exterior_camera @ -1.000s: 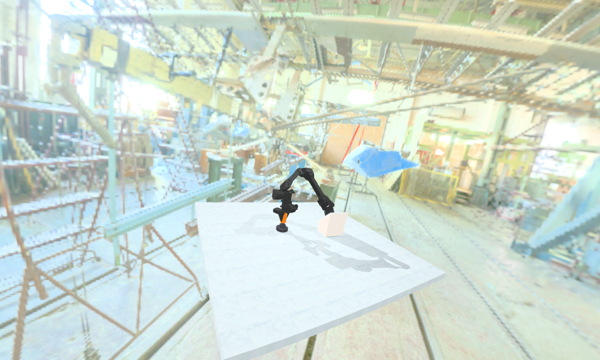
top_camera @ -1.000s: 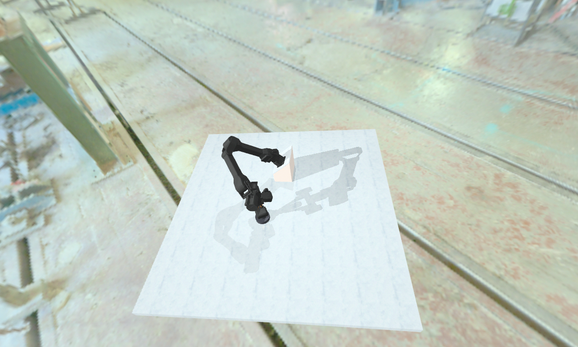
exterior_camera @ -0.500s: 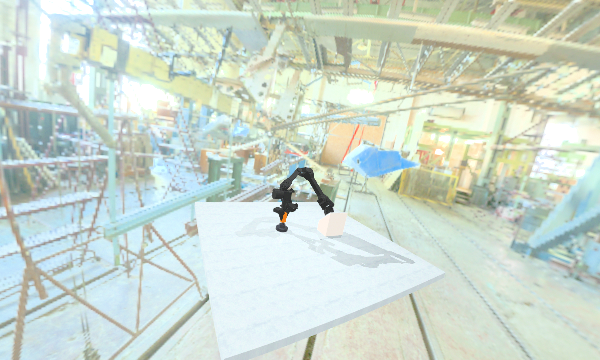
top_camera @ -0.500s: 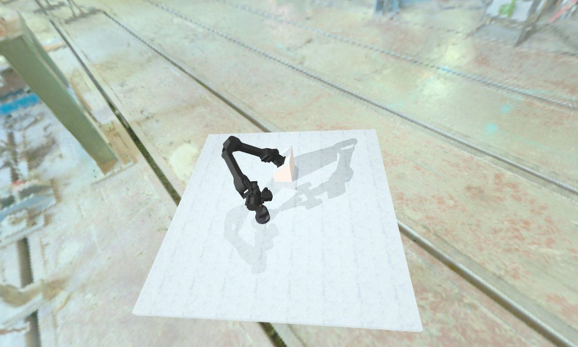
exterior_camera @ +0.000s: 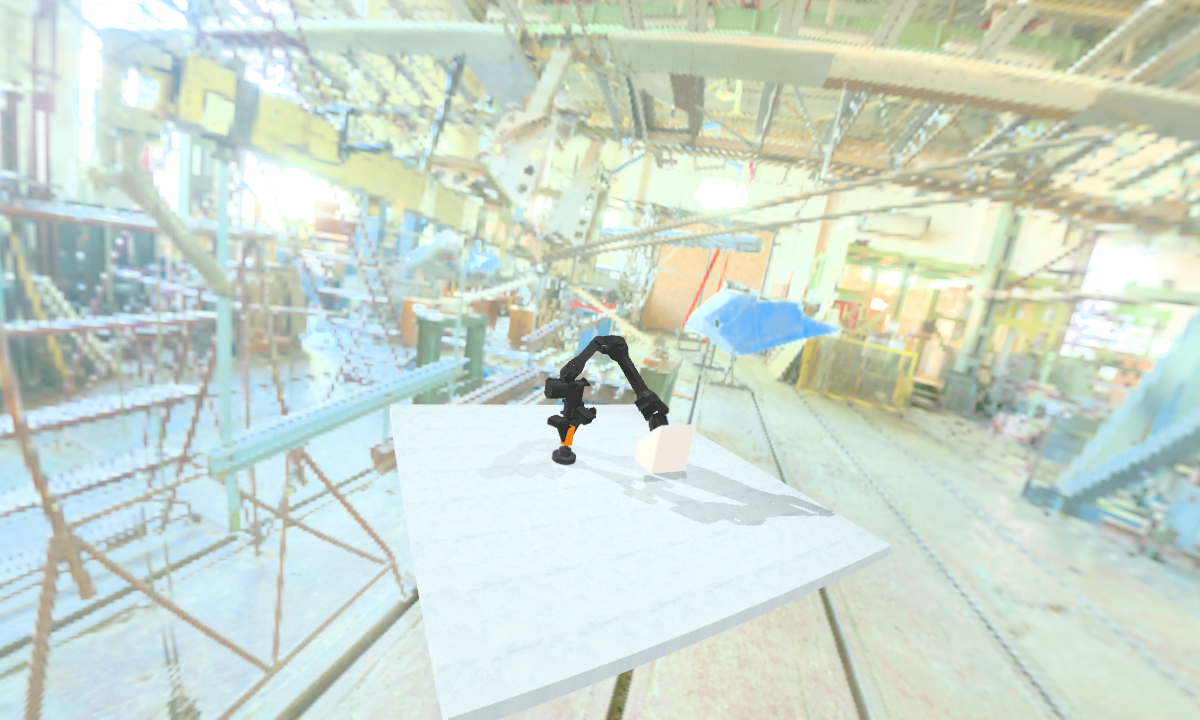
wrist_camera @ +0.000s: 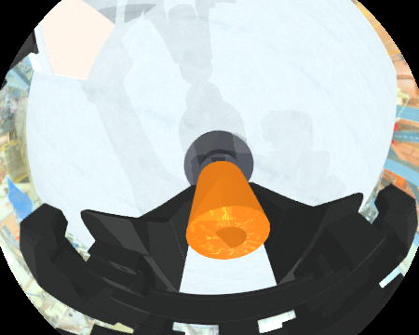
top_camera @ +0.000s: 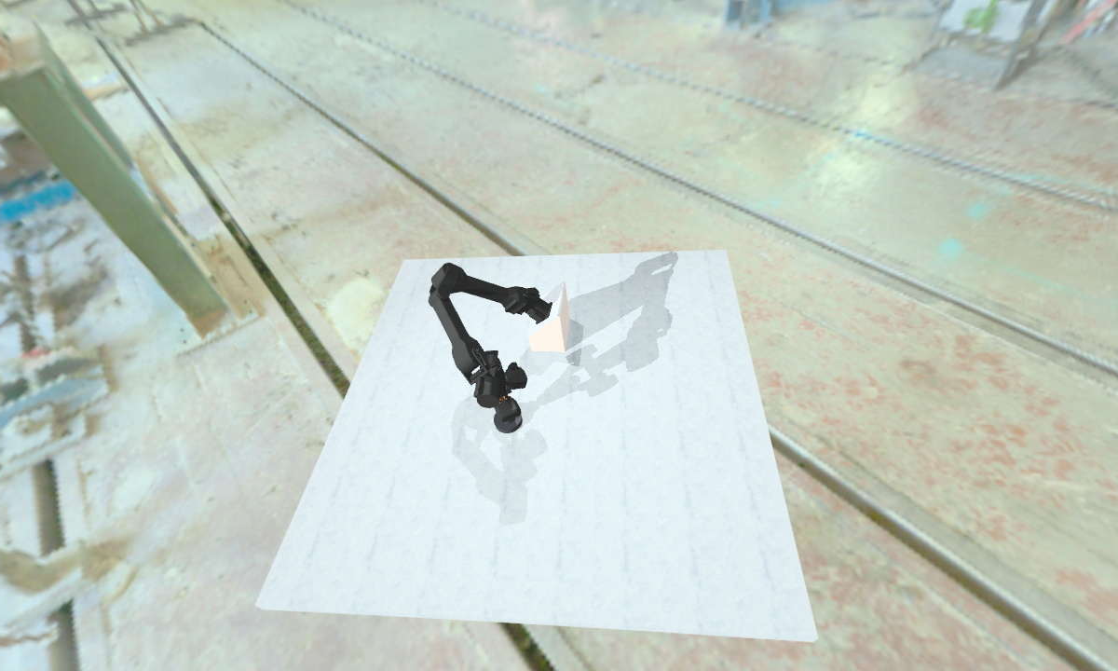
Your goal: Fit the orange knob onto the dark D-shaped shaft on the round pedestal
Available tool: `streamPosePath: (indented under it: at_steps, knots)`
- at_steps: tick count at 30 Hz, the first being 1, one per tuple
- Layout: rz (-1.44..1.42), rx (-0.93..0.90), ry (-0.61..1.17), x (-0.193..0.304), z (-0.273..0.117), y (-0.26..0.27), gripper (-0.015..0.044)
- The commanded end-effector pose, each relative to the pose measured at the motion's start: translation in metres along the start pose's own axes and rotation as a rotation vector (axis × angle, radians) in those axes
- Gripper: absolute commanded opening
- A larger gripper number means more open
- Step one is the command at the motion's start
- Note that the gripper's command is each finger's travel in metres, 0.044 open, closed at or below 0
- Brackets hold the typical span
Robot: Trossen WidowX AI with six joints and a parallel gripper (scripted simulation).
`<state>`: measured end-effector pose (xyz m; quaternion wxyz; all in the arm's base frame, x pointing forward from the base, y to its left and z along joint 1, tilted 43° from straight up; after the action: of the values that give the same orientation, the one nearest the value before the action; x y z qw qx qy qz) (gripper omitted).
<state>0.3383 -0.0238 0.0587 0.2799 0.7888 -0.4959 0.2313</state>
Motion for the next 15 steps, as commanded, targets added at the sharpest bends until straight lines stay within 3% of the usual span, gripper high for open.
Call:
streamPosePath:
  at_steps: [1,15]
  knots:
    - [-0.002,0.003,-0.001,0.0002,0.0012,-0.0003,0.0]
    - [-0.002,0.002,-0.001,0.0001,0.0041,-0.0005,0.0]
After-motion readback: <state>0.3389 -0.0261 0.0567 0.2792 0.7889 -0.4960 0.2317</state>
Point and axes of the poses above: the point midway between the two fingers, 35 mm back from their tips, its own z axis out along the fingers, its own y axis across the jaws, x = y × z, the point moved 2 cm from there along -z, back along the fingers, and after that the axes turned 12 degrees about z, right-handed, at the moved point
